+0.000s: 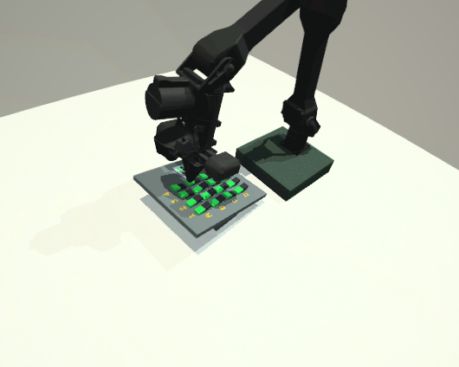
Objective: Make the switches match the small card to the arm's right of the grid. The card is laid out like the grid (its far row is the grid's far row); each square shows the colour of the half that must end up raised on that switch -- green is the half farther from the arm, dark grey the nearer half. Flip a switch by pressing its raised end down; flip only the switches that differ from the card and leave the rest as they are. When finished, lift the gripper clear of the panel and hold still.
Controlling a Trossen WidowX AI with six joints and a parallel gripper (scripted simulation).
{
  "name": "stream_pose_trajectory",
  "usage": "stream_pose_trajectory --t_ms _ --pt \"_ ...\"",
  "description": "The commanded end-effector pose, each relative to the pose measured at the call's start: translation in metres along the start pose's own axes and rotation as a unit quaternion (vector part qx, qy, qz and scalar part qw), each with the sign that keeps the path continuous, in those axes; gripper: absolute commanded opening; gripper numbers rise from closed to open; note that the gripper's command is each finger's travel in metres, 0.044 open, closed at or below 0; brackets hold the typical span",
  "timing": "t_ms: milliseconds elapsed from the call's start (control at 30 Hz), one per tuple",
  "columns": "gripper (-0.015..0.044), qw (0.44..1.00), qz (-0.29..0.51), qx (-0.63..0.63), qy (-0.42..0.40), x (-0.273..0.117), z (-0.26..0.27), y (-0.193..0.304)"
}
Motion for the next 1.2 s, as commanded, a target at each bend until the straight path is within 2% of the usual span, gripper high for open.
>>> stream_pose_trajectory --t_ms 0,367,567,733,967,1167 --pt "0.0 1.0 0.001 0.001 0.001 0.001 0.0 0.0" --pt "0.0 1.0 0.001 0.001 0.001 0.003 0.0 0.0" --pt "0.0 1.0 -0.012 0.001 0.003 -0.062 0.0 0.003" --pt "0.0 1.0 -0.011 0.001 0.003 -0.062 0.003 0.003" --pt "0.0 1.0 -0.011 0.001 0.0 -0.061 0.08 0.026" --pt "0.0 1.0 -0.007 0.001 -0.001 -0.05 0.082 0.025"
Point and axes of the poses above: the point midway between the two fingers, 35 mm back from their tips, its own x axis out along the fingers, its own z axis across the jaws, y = z × x, the point moved 3 cm from there along -x, back along the fingers, and after that the axes turned 12 degrees about -x, right-handed, at the moved point
